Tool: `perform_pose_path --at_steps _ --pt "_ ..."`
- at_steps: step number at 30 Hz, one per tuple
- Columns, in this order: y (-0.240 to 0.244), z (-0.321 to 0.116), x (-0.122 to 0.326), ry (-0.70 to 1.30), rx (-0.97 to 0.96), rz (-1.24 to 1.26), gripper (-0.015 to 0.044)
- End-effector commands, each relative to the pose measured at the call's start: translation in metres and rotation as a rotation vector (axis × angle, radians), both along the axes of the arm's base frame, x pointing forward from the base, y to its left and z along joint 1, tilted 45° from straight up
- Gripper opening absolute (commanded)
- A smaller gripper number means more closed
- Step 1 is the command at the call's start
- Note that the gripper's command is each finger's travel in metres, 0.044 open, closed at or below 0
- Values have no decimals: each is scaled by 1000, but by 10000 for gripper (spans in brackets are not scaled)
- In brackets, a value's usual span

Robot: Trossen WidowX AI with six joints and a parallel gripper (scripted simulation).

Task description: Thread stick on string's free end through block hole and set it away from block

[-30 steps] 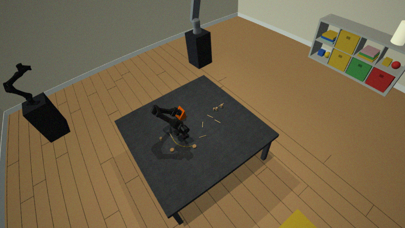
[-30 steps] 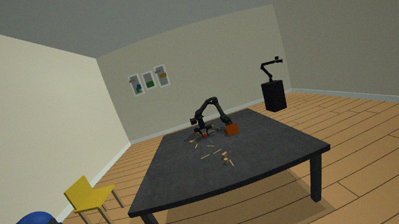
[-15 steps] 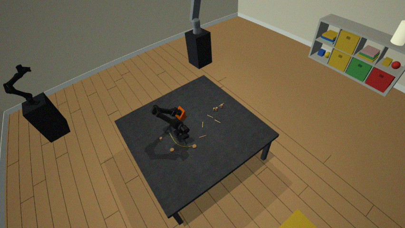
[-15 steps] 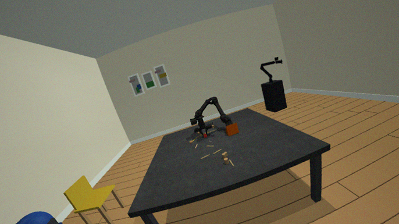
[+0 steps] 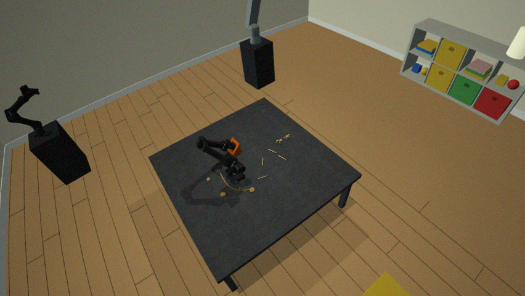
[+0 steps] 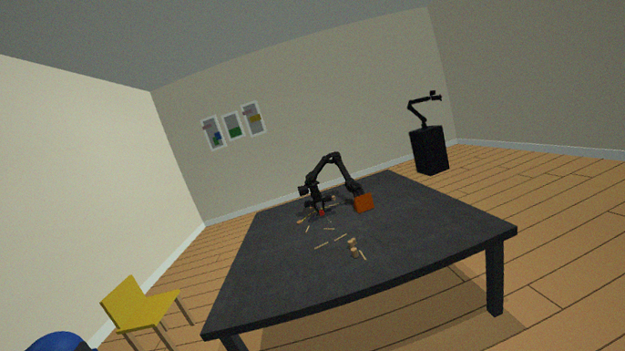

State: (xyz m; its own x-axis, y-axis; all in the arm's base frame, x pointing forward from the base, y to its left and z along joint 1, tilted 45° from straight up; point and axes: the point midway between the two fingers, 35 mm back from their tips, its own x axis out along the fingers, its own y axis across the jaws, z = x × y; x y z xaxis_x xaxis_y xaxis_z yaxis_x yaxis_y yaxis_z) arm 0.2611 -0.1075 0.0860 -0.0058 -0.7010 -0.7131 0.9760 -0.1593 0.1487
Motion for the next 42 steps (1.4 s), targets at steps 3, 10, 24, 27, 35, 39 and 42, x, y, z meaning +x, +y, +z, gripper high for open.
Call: perform_pose_path --at_steps 3,10,24,27,35,39,42 --pt "3 3 1 -3 0 -2 0" --pt "6 6 1 -3 1 -2 0" --pt "10 11 0 -3 1 -2 0" --pt "10 11 0 -3 4 -2 0" --pt "2 15 -2 -27 156 19 0" --pt "1 16 -2 -31 173 23 0" --pt "-1 16 -2 -33 212 26 0"
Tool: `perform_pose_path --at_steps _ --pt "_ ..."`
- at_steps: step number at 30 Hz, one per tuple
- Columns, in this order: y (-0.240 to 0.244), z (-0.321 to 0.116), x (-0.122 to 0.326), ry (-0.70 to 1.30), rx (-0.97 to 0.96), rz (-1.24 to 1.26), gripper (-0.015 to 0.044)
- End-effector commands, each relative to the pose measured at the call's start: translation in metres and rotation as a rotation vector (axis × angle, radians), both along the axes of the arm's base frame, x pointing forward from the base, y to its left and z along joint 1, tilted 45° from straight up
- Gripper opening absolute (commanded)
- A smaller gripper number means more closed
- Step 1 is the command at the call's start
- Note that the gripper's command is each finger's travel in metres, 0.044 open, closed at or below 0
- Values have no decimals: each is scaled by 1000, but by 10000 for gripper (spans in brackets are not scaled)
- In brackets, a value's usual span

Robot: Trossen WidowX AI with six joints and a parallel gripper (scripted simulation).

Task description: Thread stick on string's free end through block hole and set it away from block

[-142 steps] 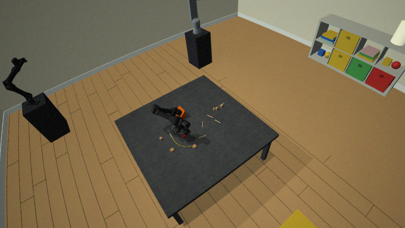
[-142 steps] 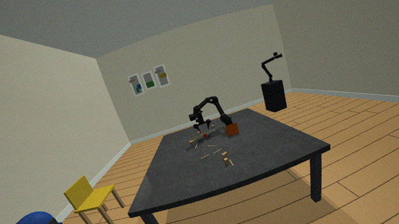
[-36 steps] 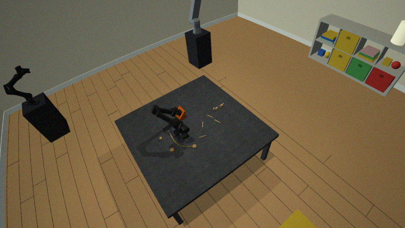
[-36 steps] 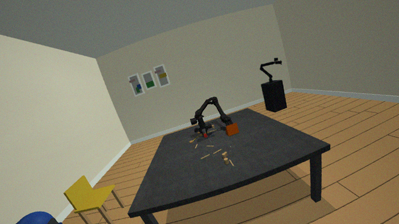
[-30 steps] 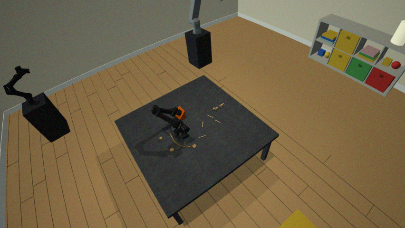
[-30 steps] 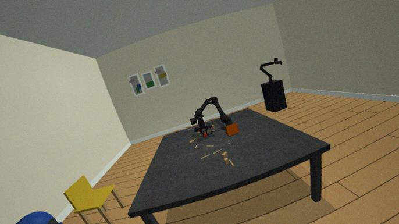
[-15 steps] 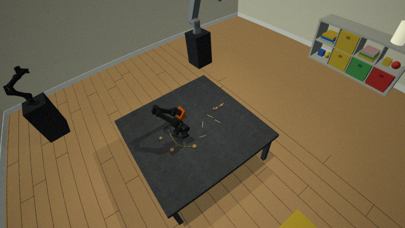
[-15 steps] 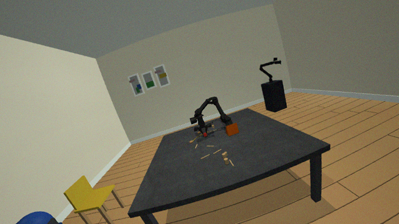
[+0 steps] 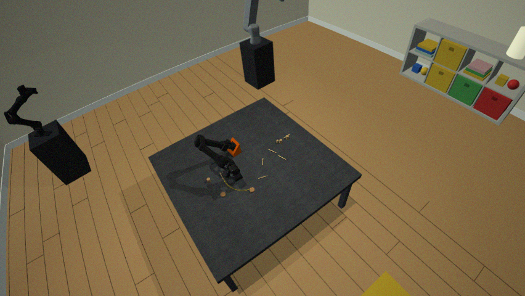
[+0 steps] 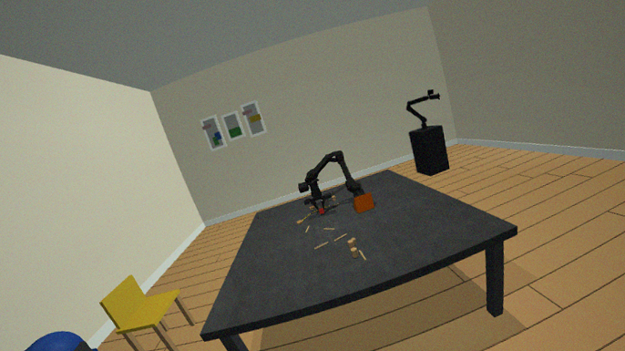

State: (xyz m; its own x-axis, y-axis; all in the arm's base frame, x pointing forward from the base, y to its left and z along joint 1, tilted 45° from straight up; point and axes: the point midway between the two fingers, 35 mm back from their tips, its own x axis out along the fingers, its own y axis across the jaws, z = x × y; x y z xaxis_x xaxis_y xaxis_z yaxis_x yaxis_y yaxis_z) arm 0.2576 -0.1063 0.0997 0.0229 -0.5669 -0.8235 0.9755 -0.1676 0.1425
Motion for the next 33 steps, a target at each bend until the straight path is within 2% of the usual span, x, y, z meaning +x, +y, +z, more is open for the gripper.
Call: perform_pose_path --at_steps 1,7,19,33 --pt "-3 3 1 -13 57 10 0" --pt "-9 6 0 -35 161 29 0" --pt "-10 6 0 -36 167 30 0" --pt "-21 9 -2 -64 332 54 0"
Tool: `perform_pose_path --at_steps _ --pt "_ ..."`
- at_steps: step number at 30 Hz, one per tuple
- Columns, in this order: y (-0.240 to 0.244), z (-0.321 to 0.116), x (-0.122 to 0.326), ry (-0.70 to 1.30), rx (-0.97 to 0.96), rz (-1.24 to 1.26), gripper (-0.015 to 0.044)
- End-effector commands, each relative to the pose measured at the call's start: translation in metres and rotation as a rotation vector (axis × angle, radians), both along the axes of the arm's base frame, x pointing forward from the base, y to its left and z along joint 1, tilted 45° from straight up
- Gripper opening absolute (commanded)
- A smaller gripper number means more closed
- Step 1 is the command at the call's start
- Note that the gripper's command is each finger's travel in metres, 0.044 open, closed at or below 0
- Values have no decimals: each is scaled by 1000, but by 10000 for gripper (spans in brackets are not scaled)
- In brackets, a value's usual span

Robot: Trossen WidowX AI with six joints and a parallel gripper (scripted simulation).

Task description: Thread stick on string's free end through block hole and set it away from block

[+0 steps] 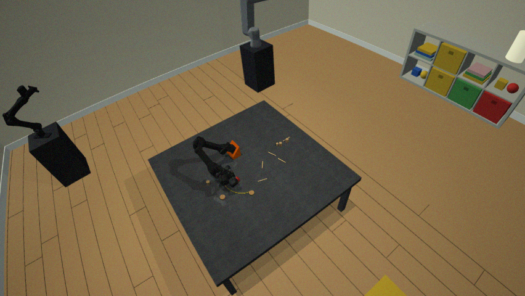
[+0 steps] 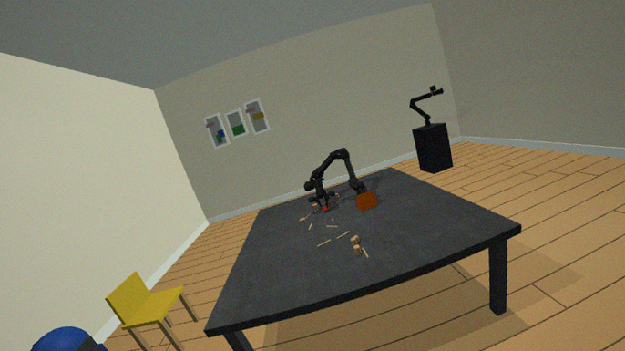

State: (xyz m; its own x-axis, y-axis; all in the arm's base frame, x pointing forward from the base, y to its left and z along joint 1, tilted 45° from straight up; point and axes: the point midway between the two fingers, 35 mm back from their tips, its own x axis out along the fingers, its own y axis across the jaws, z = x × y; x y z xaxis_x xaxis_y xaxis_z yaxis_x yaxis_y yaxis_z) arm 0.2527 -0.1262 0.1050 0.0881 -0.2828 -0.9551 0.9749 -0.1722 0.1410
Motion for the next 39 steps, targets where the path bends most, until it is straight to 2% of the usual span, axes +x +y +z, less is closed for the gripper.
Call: perform_pose_path --at_steps 1,8,17,29,38,39 --pt "-1 3 2 -13 18 12 0" --pt "-1 3 2 -13 30 14 0" --pt "-10 6 0 -39 178 36 0" --pt "-11 6 0 -41 186 37 0" --pt "-9 7 -1 -36 189 32 236" --pt "-7 15 -1 -36 189 32 243"
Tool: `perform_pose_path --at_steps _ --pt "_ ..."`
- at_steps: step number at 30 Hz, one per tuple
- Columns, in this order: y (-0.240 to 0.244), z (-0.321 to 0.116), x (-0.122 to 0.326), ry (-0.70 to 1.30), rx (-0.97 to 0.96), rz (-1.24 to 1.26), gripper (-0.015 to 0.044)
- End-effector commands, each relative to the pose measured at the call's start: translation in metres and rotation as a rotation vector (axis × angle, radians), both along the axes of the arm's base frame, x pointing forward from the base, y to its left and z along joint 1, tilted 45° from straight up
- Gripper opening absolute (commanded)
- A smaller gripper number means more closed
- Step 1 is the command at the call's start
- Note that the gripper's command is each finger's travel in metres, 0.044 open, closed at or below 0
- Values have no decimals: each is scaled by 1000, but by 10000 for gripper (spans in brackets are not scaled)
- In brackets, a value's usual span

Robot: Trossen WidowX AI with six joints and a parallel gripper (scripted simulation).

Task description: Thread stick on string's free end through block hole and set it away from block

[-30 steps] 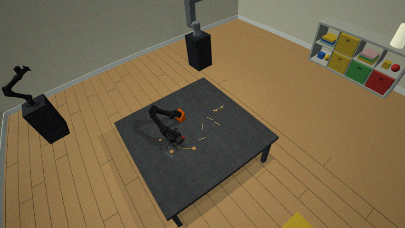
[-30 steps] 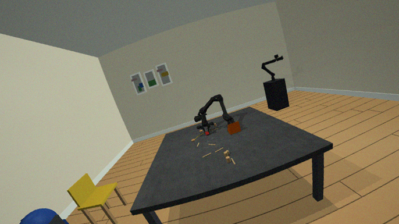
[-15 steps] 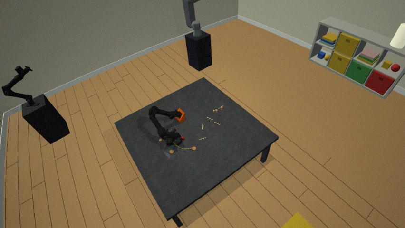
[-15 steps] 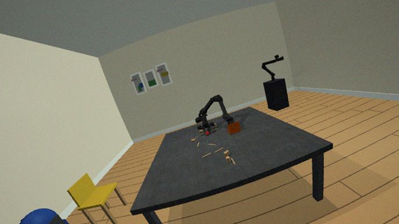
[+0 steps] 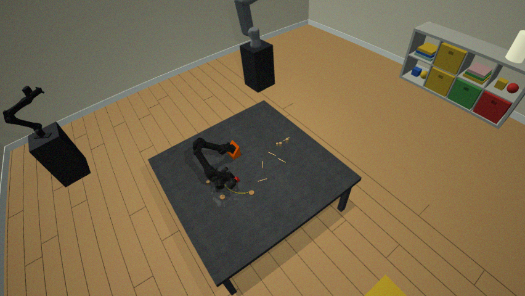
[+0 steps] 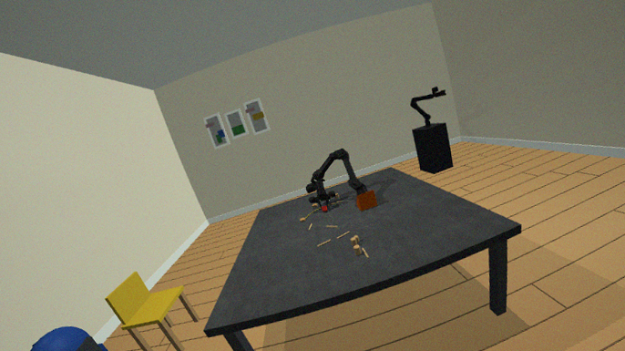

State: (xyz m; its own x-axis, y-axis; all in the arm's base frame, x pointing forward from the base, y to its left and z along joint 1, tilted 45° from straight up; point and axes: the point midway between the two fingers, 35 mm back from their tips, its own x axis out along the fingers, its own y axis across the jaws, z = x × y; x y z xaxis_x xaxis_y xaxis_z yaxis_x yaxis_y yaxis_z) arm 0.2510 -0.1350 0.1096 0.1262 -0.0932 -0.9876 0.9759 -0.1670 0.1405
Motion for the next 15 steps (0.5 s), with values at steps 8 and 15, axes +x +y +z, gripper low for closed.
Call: perform_pose_path --at_steps 8,15 --pt "18 63 -6 -4 -1 -1 243" --pt "18 63 -6 -4 -1 -1 243"
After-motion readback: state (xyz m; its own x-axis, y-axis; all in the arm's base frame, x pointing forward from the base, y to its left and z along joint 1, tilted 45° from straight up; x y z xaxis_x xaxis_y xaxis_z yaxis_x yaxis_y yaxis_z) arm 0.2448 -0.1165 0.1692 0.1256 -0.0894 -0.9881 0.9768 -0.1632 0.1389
